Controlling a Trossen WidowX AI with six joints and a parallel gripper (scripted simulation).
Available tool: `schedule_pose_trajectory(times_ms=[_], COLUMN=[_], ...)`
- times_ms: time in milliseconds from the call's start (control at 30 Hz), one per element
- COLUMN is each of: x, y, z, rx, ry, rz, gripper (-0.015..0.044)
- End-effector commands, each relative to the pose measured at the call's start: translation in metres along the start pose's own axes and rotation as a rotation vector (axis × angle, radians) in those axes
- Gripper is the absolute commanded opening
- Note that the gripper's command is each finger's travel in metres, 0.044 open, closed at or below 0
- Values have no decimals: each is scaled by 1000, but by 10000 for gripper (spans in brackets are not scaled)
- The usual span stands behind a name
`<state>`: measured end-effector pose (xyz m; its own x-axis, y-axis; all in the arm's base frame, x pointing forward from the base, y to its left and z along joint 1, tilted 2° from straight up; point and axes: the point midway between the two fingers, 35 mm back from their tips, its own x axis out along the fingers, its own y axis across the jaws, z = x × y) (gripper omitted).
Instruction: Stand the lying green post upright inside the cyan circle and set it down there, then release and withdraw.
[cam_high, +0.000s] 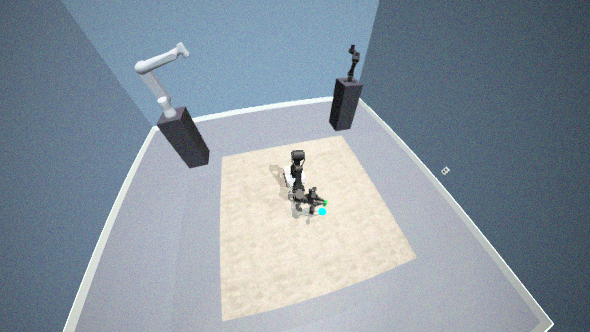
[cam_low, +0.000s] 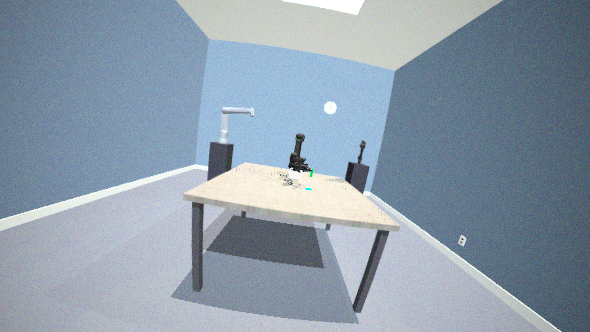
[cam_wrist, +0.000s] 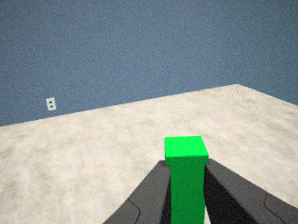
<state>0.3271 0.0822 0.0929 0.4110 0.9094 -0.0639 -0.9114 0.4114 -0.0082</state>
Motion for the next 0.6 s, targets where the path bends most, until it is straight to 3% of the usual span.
schedule_pose_trajectory(times_ms=[0, 567], x=[0, 2], y=[1, -2], z=[0, -16], rx=[4, -7], ry=[-3, -2], rz=[7, 6], gripper=[23, 23])
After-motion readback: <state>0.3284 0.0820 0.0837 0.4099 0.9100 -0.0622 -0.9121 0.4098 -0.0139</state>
